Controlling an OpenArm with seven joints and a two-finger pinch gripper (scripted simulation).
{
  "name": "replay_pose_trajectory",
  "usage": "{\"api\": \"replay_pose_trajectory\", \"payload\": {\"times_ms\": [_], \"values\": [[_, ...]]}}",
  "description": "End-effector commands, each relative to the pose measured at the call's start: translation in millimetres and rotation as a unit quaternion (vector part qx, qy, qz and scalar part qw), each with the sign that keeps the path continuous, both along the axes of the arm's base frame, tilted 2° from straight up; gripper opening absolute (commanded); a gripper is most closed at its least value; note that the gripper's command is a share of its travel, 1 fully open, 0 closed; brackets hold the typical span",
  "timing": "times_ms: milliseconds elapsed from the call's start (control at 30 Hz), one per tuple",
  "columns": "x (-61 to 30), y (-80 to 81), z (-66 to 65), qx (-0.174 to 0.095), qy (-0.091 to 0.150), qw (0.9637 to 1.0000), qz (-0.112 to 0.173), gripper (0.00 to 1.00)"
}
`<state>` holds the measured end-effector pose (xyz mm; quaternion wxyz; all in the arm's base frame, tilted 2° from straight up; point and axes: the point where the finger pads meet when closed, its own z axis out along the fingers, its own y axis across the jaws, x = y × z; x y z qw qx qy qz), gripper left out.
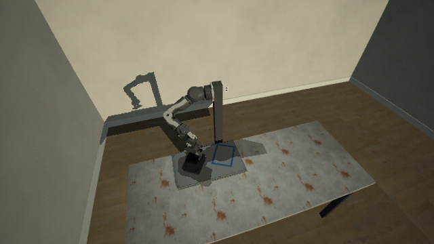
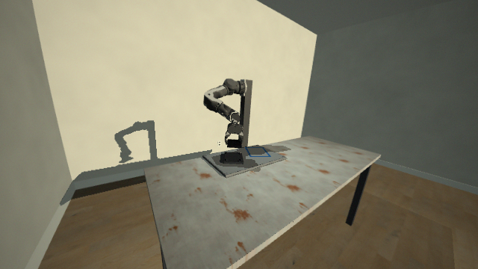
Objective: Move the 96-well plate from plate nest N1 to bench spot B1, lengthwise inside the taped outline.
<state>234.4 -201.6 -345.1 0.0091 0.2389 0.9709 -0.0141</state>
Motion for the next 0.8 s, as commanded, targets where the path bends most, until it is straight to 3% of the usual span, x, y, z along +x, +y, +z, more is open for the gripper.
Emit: {"api": "replay_pose_trajectory", "payload": {"times_ms": [0,33,200,600,767], "values": [[1.8,0.7,0.8,0.002,-0.004,1.0000,0.000,0.00],[1.8,0.7,0.8,0.002,-0.004,1.0000,0.000,0.00],[-4.7,39.6,-2.7,-0.001,-0.006,0.9993,0.037,0.00],[-4.7,39.6,-2.7,-0.001,-0.006,0.9993,0.037,0.00],[-10.2,79.9,-6.2,0.000,-0.006,0.9993,0.037,0.00]]}}
